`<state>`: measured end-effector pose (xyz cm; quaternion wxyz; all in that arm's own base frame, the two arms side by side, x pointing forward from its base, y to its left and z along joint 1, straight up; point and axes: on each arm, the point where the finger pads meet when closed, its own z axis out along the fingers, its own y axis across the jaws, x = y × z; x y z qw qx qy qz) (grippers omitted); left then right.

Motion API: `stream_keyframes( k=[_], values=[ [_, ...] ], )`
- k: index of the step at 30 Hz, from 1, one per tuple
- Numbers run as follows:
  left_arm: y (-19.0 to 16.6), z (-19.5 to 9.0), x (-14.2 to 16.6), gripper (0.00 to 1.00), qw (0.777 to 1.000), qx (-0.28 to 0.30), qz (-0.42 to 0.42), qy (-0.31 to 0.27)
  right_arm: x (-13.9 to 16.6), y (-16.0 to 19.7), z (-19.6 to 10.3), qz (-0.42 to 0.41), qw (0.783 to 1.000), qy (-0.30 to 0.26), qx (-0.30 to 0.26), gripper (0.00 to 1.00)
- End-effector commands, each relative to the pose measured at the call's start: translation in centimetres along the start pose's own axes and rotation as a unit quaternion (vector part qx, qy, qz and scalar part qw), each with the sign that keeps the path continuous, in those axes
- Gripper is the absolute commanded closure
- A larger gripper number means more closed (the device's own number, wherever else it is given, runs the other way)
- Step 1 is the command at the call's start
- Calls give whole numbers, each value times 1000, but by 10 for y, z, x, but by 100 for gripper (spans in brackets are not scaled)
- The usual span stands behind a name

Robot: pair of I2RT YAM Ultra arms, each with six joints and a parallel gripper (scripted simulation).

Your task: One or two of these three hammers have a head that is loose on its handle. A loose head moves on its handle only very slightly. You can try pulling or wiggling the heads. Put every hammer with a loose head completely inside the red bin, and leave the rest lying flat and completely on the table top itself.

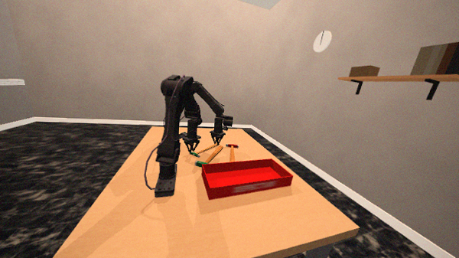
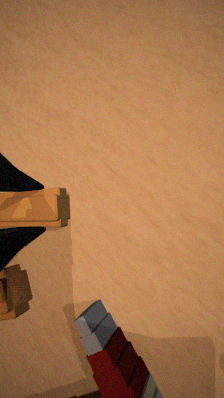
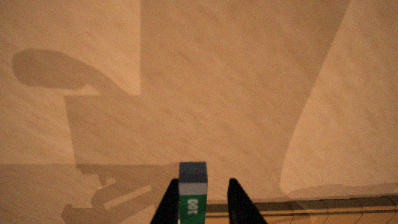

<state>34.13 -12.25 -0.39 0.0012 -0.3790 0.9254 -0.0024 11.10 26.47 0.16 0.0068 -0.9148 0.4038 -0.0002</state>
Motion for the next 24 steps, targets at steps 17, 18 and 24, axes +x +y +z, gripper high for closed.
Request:
stream_keyframes(
  k=[17,18,24],
  values=[
    [1,0,-1,83,1000,0,-1,-1,0,2,4,-3,1000,3,-7,93],
    [1,0,-1,83,1000,0,-1,-1,0,2,4,-3,1000,3,-7,93],
    [2,2,-4,83,1000,-2,-5,-4,0,2,4,-3,1000,3,-7,93]
  ],
)
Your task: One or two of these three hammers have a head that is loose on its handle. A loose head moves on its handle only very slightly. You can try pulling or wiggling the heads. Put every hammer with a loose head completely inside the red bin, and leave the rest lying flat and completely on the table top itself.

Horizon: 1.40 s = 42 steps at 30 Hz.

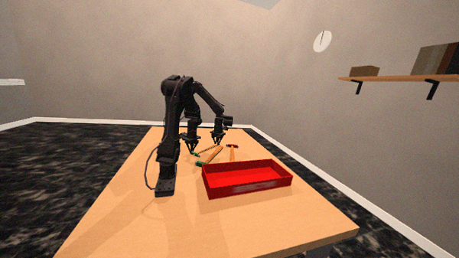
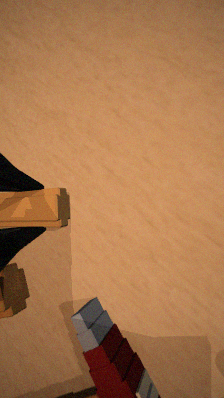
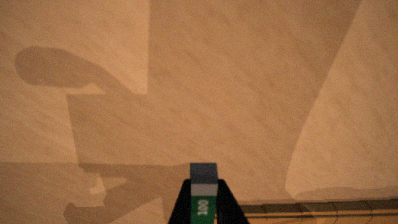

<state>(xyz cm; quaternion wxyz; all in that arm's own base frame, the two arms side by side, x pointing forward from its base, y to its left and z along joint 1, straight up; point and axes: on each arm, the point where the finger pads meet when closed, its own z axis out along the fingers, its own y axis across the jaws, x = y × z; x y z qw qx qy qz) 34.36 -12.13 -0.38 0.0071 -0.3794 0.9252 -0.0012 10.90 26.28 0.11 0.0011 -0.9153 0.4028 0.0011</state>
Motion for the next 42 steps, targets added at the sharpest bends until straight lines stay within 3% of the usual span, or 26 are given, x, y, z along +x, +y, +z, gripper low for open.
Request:
stream_keyframes(
  k=[1,25,33,42],
  values=[
    [1,1,-4,83,1000,-1,-5,-1,0,-1,4,-2,1000,2,-2,93],
    [-12,-8,-29,83,998,25,-12,-48,7,42,4,-1,997,13,-72,93],
    [-9,-8,-29,83,999,20,-12,-49,-1,38,1,1,1000,-3,1,93],
    [-7,-5,-25,83,999,15,-11,-46,-1,38,1,1,1000,-3,1,93]
  ],
)
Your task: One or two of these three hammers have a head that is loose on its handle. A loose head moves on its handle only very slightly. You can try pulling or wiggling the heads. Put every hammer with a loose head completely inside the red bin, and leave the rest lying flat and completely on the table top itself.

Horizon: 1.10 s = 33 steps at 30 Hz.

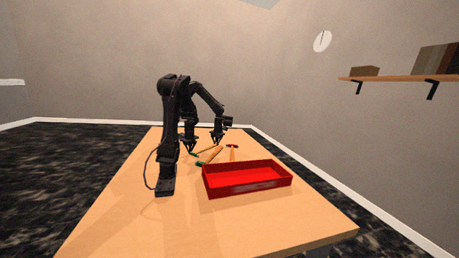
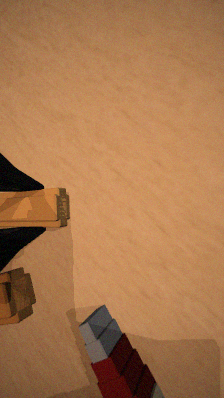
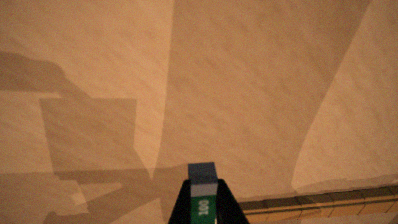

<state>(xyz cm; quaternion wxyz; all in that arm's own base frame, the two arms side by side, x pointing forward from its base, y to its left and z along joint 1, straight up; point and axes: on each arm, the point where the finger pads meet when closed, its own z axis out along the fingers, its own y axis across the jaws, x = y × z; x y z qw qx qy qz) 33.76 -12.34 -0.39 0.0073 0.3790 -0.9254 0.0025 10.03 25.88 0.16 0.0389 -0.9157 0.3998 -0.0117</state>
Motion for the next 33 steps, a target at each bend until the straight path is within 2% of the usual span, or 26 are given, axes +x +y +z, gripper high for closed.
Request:
stream_keyframes(
  k=[1,4,8,13,16,17,25,33],
  values=[
    [-10,-6,-31,83,998,20,-11,-60,2,22,-1,3,999,0,-33,93],
    [-9,-6,-27,83,998,18,-10,-53,1,20,-1,3,1000,0,-30,93],
    [0,3,-3,83,1000,-1,-1,-7,0,5,-1,1,1000,-1,-8,93],
    [0,3,-3,83,1000,-1,-1,-7,-1,-1,-1,0,1000,-2,2,93],
    [0,3,-3,83,1000,-1,-1,-7,-3,-2,-5,2,1000,-5,8,64],
    [0,3,-3,83,1000,-1,-1,-7,-2,3,-5,0,1000,-2,3,63],
    [0,3,-3,83,1000,-1,-1,-7,-6,5,-14,-1,1000,-8,15,63],
    [0,3,-3,83,1000,-1,-1,-7,-9,-3,-36,2,1000,-14,26,63]
  ],
)
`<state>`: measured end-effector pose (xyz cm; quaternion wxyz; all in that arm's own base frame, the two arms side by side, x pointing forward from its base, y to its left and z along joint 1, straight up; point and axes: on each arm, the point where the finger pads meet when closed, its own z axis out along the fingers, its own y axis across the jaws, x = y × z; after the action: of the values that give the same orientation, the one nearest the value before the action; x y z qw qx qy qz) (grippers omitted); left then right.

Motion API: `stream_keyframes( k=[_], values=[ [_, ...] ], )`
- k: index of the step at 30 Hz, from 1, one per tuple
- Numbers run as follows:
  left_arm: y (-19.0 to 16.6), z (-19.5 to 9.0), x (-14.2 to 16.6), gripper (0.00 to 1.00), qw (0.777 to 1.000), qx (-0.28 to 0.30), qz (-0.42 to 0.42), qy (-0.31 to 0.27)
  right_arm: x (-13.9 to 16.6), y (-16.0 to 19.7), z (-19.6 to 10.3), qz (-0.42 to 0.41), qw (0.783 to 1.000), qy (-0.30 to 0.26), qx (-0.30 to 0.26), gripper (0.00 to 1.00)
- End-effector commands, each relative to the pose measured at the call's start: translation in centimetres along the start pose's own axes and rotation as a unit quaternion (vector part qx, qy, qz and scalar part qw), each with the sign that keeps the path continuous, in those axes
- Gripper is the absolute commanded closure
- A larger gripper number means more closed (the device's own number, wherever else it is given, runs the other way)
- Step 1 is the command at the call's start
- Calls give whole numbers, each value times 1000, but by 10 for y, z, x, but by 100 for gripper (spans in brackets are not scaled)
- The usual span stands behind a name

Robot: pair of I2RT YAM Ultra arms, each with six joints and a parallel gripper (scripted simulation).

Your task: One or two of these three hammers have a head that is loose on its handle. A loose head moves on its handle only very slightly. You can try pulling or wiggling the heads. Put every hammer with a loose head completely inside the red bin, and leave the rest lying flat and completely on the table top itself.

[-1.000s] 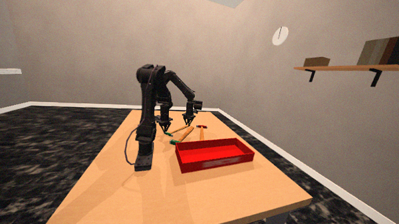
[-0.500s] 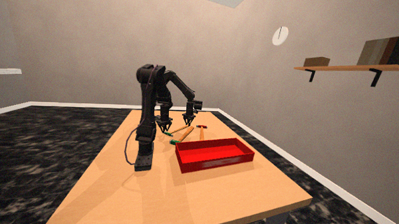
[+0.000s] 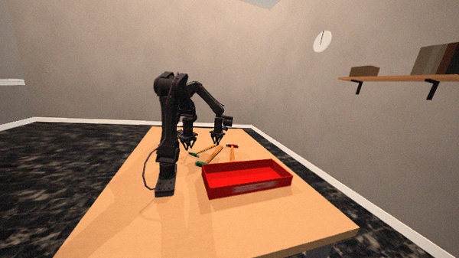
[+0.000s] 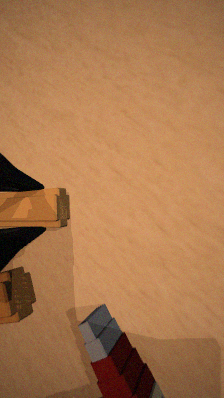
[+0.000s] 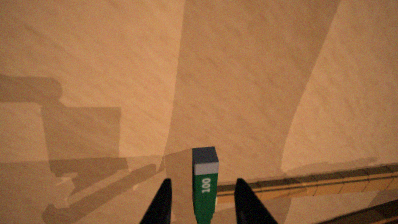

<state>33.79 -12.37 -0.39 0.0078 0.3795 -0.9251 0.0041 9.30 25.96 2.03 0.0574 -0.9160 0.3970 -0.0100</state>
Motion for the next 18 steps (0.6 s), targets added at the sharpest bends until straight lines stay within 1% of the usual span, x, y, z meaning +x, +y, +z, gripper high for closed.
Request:
stream_keyframes(
  k=[1,3,5,7,8,11,15,18],
  values=[
    [0,3,-3,83,1000,-2,0,-8,-4,-6,-19,1,1000,-1,12,52],
    [0,3,-3,83,1000,-2,0,-8,-4,-6,-25,1,1000,-2,11,29],
    [0,3,-3,83,1000,-2,0,-8,-4,-6,-25,1,1000,-2,11,29],
    [0,3,-3,83,1000,-2,0,-8,-4,-6,-37,1,1000,-2,11,6],
    [0,3,-3,83,1000,-2,0,-8,-4,-7,-44,1,1000,-2,11,0],
    [0,3,-3,83,1000,-2,0,-8,-3,-7,-60,0,1000,-6,9,0],
    [0,3,-3,83,1000,-2,0,-8,3,-5,-45,1,1000,3,-14,0],
    [0,3,-3,83,1000,-2,0,-8,4,-5,-42,2,1000,5,-18,0]
  ],
)
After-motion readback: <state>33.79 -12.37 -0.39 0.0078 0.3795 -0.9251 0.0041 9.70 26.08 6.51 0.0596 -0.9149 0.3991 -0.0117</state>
